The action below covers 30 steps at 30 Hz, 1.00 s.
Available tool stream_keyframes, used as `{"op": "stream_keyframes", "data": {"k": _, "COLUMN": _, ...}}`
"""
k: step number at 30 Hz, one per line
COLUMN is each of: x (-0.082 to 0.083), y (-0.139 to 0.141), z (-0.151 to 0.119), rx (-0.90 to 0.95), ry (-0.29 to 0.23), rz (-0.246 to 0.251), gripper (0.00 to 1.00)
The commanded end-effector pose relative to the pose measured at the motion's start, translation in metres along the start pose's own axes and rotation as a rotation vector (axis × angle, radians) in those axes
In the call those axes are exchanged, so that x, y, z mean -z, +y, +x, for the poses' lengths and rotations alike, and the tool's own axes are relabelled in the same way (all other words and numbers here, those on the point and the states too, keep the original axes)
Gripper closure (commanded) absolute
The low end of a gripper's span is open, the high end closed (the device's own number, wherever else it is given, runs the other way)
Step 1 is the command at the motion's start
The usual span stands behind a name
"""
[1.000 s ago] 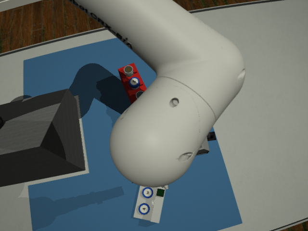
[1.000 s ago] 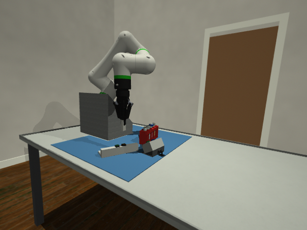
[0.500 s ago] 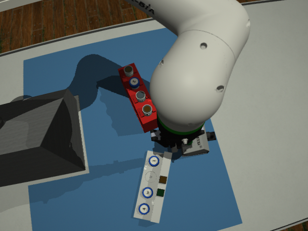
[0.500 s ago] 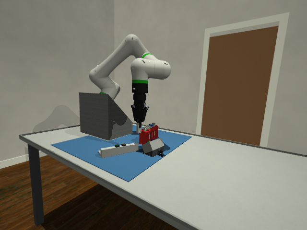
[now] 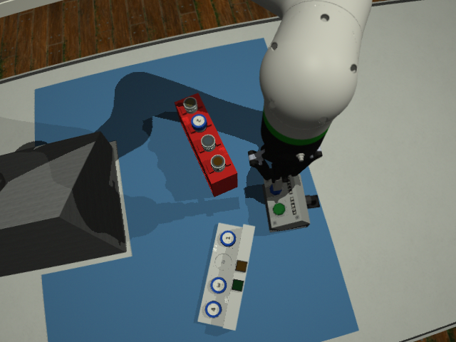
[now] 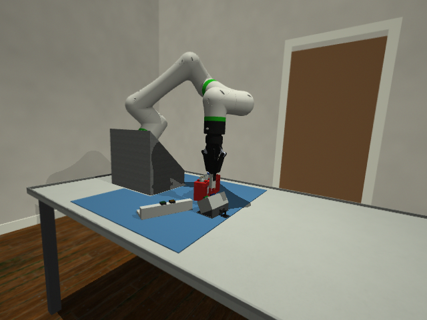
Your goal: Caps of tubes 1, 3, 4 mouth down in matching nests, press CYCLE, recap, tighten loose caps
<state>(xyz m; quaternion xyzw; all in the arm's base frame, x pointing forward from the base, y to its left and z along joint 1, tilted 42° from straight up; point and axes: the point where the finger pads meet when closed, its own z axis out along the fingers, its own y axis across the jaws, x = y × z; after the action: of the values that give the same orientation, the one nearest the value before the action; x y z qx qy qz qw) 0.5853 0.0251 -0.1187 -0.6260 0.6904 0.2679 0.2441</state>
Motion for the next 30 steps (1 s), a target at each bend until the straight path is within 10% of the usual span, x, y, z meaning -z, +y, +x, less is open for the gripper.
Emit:
{"op": "stream_keyframes", "data": {"k": 1, "x": 0.000, "y": -0.001, "z": 0.000, "rx": 0.000, "ry": 0.001, "rz": 0.000, "gripper": 1.00}}
{"op": "stream_keyframes", "data": {"k": 30, "x": -0.025, "y": -0.001, "z": 0.000, "rx": 0.000, "ry": 0.001, "rz": 0.000, "gripper": 1.00}}
